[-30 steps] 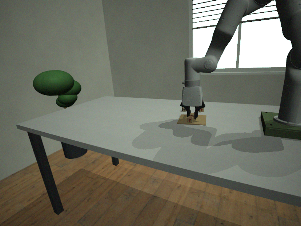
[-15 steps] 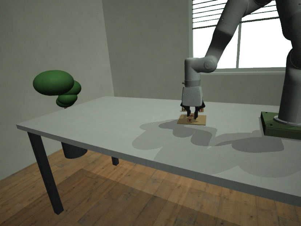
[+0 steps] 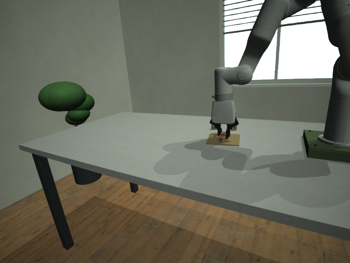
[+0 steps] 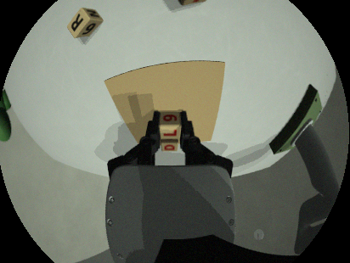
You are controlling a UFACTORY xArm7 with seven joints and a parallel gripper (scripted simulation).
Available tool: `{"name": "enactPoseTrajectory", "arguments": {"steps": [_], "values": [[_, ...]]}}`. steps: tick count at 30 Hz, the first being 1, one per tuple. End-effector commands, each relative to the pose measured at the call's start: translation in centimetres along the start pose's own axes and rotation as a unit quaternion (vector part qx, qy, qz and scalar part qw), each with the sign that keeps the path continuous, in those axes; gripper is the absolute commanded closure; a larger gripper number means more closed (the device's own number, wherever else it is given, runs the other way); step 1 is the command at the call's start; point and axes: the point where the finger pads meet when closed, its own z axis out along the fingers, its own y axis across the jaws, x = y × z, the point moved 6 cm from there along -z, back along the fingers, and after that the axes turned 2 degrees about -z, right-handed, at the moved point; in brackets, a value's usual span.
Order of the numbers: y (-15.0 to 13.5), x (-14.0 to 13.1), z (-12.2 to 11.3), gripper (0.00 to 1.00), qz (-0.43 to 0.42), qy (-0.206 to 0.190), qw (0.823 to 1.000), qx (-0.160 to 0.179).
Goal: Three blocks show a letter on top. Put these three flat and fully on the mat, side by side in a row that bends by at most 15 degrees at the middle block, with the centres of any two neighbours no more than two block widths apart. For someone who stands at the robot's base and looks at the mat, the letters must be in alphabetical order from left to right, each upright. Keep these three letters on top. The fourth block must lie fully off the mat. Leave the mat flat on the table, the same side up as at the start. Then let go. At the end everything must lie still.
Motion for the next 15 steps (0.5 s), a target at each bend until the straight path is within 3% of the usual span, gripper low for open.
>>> {"name": "enactPoseTrajectory", "arguments": {"steps": [1, 15], "values": [[-0.14, 0.01, -0.13, 0.79, 0.000, 0.000, 1.000, 0.002], [-0.23, 0.14, -0.13, 0.79, 0.000, 0.000, 1.000, 0.002]]}}
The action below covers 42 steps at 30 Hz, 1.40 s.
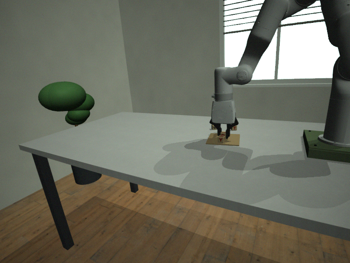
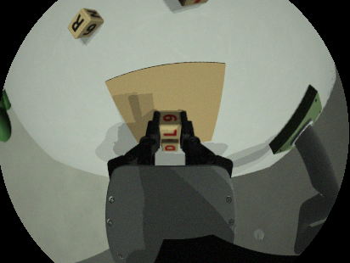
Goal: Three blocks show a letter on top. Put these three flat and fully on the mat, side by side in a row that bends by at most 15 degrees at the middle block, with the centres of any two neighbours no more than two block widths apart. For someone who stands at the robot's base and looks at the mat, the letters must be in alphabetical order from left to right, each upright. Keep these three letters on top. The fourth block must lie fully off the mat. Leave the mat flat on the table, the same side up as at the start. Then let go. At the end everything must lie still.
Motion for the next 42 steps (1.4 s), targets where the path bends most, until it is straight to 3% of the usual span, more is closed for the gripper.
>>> {"name": "enactPoseTrajectory", "arguments": {"steps": [1, 42], "values": [[-0.15, 0.01, -0.13, 0.79, 0.000, 0.000, 1.000, 0.002], [-0.15, 0.01, 0.30, 0.79, 0.000, 0.000, 1.000, 0.002]]}}
